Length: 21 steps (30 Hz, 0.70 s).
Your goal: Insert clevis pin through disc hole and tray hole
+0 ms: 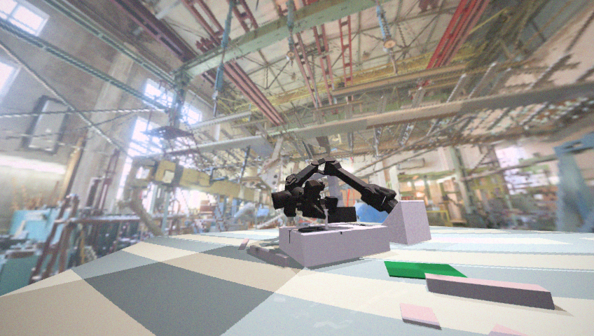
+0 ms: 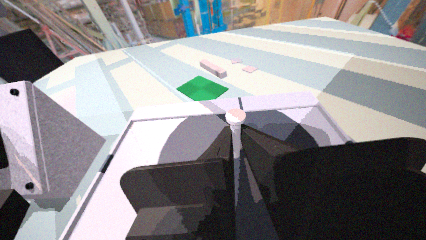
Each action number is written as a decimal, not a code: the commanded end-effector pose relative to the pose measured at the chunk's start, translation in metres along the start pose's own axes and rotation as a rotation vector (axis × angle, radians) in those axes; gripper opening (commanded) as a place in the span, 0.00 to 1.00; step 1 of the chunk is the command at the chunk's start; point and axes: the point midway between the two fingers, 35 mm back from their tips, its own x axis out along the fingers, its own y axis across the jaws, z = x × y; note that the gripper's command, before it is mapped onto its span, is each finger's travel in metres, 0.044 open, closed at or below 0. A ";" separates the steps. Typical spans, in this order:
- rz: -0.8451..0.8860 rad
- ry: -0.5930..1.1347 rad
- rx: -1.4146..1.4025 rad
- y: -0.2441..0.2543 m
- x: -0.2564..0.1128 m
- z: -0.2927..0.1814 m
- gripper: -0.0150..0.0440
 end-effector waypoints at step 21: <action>-0.005 0.004 0.002 -0.007 -0.002 -0.001 0.25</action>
